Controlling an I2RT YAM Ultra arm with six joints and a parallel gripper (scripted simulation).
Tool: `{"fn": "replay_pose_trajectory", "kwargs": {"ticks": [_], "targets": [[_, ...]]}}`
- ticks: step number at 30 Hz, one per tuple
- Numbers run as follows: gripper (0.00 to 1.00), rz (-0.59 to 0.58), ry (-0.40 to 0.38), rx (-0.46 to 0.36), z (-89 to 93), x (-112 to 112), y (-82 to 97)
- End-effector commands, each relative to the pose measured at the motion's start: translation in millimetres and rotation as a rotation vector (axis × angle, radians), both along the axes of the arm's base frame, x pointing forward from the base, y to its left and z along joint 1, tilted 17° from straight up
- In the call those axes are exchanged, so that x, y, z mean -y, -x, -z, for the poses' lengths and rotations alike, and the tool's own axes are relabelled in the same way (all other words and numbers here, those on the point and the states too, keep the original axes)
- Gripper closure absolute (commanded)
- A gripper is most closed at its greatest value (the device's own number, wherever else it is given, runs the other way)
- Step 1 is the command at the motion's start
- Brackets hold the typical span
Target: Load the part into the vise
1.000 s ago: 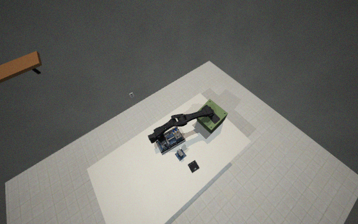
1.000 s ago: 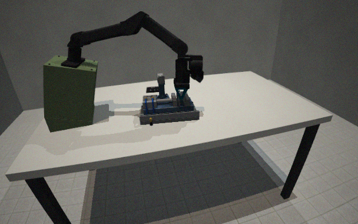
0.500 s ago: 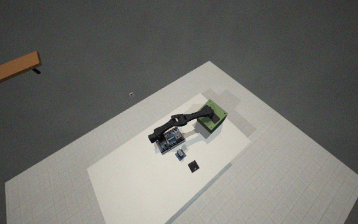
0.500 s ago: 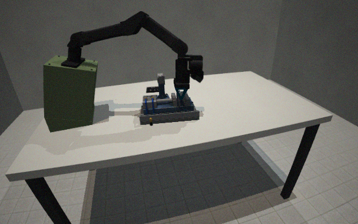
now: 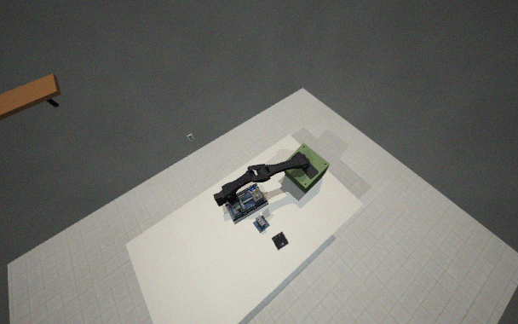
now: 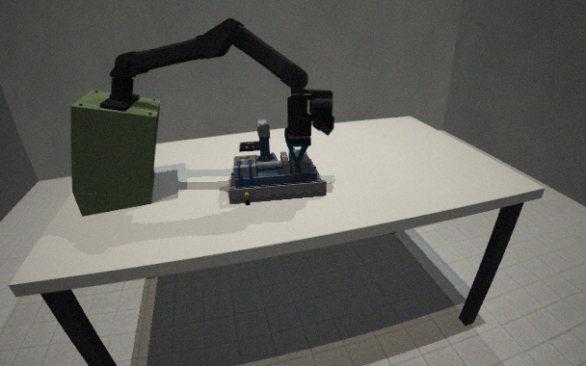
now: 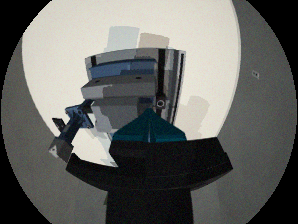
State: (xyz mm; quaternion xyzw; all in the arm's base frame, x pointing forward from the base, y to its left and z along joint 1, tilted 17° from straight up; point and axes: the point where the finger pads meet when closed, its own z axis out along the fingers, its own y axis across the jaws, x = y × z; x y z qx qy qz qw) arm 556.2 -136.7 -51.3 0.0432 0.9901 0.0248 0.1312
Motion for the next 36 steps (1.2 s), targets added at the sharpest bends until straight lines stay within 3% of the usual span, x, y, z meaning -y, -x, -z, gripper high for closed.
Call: {"fn": "replay_pose_trajectory", "kwargs": {"ticks": [1, 3, 4, 6, 10, 20, 26, 32, 36], "targets": [[1.0, 0.006, 0.003, 0.034, -14.7, 17.2, -6.1], [1.0, 0.006, 0.003, 0.034, -14.7, 17.2, -6.1], [1.0, 0.006, 0.009, 0.051, -24.9, 19.7, -8.6], [1.0, 0.006, 0.003, 0.034, -14.5, 21.8, -5.6], [1.0, 0.006, 0.008, 0.048, -22.3, 26.5, -7.3], [1.0, 0.006, 0.008, 0.047, -22.1, 27.0, -7.4], [1.0, 0.008, 0.016, 0.068, -36.8, 29.2, -9.4], [1.0, 0.008, 0.015, 0.066, -42.6, 29.1, -6.4], [1.0, 0.007, 0.002, 0.028, -35.1, 26.1, 4.6]]}}
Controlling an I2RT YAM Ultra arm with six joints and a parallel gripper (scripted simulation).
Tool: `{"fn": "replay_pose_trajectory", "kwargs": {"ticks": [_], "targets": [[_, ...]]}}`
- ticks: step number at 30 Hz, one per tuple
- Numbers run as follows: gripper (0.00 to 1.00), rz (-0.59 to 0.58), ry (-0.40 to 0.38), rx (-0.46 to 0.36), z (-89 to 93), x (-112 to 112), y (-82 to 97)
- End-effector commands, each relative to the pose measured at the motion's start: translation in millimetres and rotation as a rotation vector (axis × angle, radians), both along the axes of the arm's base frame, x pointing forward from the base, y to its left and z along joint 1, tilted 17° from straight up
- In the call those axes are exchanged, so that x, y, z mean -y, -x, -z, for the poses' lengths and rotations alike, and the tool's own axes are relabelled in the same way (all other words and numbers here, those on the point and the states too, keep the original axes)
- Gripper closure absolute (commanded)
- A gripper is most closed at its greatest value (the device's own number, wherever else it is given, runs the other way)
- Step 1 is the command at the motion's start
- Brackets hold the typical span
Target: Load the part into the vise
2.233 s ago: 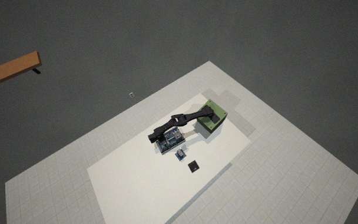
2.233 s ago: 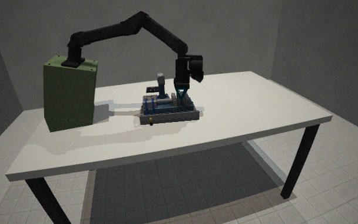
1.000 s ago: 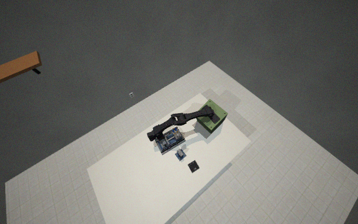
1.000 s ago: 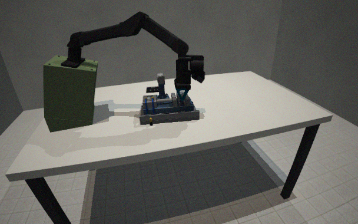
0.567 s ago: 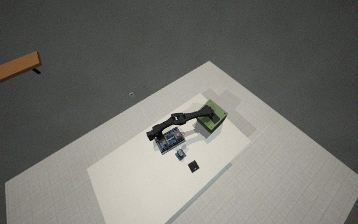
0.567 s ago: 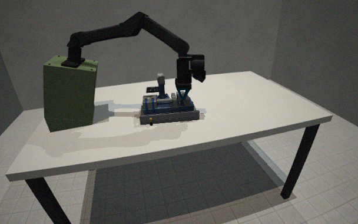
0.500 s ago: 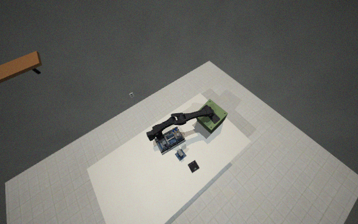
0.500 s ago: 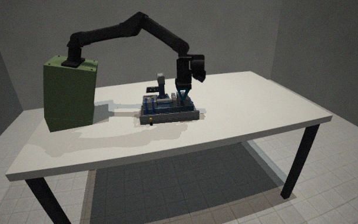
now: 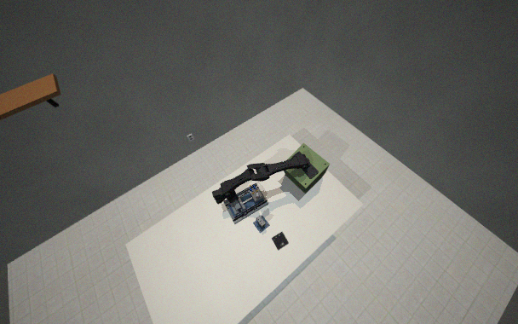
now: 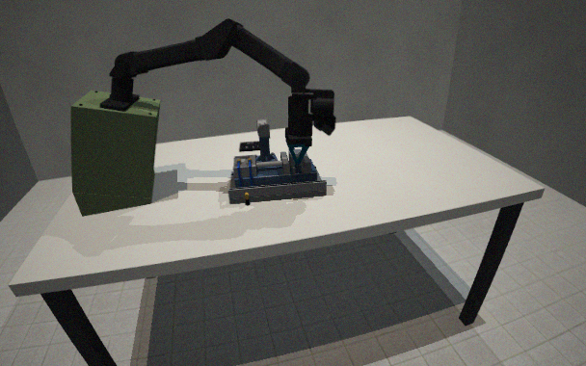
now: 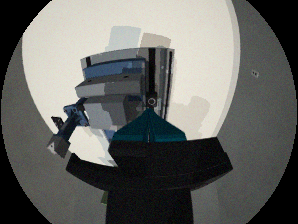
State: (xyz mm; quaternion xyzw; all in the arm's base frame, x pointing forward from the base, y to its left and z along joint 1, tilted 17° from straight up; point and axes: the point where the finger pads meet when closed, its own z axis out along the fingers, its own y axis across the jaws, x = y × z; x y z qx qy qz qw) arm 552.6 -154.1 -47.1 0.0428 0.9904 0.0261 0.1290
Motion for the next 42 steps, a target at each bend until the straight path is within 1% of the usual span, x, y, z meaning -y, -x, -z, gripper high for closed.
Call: {"fn": "replay_pose_trajectory", "kwargs": {"ticks": [1, 2, 3, 5, 8, 10, 16, 18, 27, 42], "targets": [[1.0, 0.009, 0.004, 0.032, -30.9, 8.7, 1.0], [1.0, 0.01, 0.018, 0.073, -46.7, 12.1, -8.2], [1.0, 0.009, 0.018, 0.072, -48.4, 12.0, -7.2], [1.0, 0.008, 0.006, 0.038, -41.5, 9.3, 2.2], [1.0, 0.008, 0.011, 0.049, -52.5, 10.5, 2.0], [1.0, 0.008, 0.008, 0.042, -54.8, 9.9, 5.4], [1.0, 0.008, 0.008, 0.045, -69.2, 10.4, 9.1], [1.0, 0.008, 0.008, 0.045, -69.2, 10.4, 9.1], [1.0, 0.01, 0.011, 0.05, -81.1, 11.1, 11.2], [1.0, 0.01, 0.012, 0.054, -82.0, 11.5, 10.4]]}}
